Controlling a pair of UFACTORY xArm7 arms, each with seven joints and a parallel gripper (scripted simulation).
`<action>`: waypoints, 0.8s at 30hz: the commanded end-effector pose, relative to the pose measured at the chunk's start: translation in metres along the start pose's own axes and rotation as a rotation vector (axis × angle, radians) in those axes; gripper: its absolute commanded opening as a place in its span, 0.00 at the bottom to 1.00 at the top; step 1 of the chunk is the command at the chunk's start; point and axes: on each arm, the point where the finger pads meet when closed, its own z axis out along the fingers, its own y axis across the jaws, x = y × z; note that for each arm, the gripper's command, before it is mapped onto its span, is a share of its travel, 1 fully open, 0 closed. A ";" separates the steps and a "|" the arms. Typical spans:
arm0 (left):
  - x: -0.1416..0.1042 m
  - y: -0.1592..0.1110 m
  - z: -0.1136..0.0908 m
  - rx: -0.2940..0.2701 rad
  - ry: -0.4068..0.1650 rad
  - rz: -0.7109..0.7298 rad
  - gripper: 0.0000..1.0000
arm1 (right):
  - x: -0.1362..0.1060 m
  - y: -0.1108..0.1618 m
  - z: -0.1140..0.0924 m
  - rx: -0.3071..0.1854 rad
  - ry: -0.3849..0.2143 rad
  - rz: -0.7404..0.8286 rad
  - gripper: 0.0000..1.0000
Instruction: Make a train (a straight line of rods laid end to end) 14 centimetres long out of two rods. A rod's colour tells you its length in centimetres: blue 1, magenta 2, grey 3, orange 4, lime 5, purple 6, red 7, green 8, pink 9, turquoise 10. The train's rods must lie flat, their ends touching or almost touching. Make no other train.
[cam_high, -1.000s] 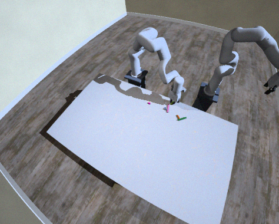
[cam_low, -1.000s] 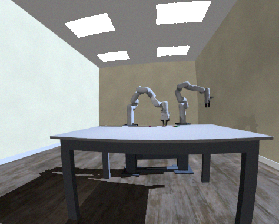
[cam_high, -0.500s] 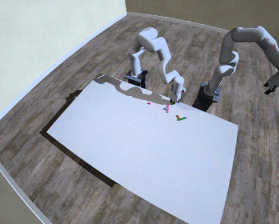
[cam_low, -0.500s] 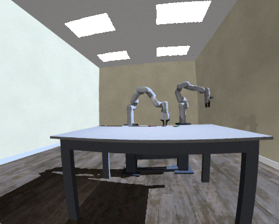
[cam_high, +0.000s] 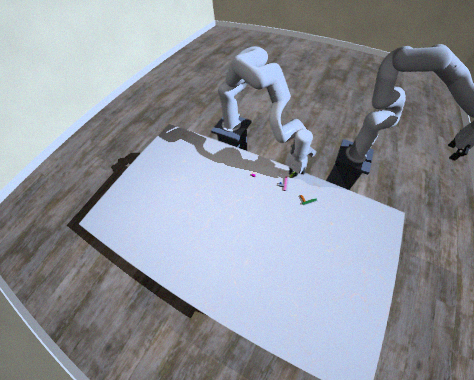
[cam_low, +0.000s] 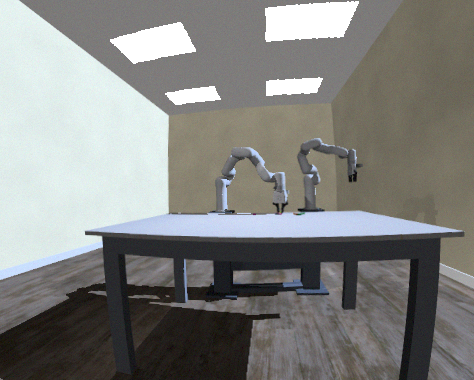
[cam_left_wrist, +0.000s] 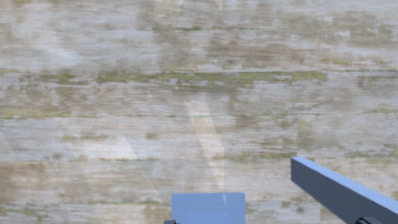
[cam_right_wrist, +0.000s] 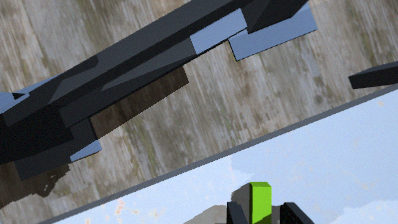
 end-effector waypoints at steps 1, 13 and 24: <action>0.001 0.000 -0.001 -0.001 0.004 0.000 1.00 | 0.000 0.002 -0.002 -0.006 0.000 0.000 0.26; 0.001 0.000 -0.001 -0.001 0.004 0.000 1.00 | 0.000 0.002 -0.002 -0.006 0.000 0.000 0.06; 0.001 0.000 -0.001 -0.001 0.004 0.000 1.00 | 0.000 0.002 -0.002 -0.006 0.000 0.000 0.06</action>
